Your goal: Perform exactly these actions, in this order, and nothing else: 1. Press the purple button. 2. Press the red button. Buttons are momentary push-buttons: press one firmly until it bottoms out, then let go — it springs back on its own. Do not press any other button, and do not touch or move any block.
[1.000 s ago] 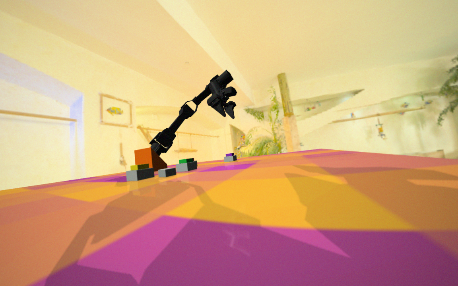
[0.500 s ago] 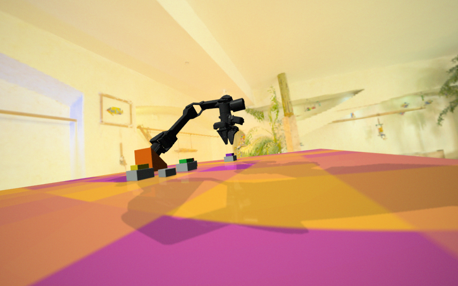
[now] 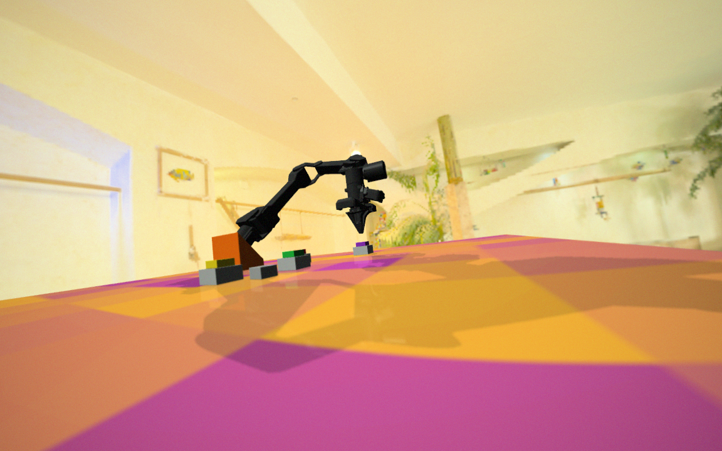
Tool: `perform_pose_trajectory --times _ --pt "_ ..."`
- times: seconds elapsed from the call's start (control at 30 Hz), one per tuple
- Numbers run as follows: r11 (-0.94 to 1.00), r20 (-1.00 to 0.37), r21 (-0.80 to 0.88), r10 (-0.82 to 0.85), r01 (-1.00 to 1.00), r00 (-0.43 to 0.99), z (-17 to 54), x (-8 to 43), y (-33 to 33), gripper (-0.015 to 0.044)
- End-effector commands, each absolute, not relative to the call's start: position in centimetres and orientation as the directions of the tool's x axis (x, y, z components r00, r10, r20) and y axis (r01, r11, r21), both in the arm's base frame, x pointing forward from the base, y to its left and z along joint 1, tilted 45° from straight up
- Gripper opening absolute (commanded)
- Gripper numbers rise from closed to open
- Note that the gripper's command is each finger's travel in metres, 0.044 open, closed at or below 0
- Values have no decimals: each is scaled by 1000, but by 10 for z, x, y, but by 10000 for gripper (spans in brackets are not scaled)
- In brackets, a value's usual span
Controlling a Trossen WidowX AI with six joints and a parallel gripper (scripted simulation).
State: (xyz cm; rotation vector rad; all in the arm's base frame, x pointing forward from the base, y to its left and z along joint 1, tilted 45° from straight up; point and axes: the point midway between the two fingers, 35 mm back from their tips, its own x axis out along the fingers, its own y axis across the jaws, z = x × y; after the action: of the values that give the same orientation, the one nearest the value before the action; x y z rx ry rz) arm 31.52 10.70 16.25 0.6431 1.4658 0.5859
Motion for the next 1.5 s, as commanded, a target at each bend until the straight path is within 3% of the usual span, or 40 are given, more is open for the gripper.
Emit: perform_pose_trajectory --times 0.0,0.7,1.47 --pt "705 -706 709 708 32 28 161 315 108 20" --pt "704 -704 710 709 32 28 140 316 130 20" --pt "705 -705 709 708 31 28 160 315 109 20"
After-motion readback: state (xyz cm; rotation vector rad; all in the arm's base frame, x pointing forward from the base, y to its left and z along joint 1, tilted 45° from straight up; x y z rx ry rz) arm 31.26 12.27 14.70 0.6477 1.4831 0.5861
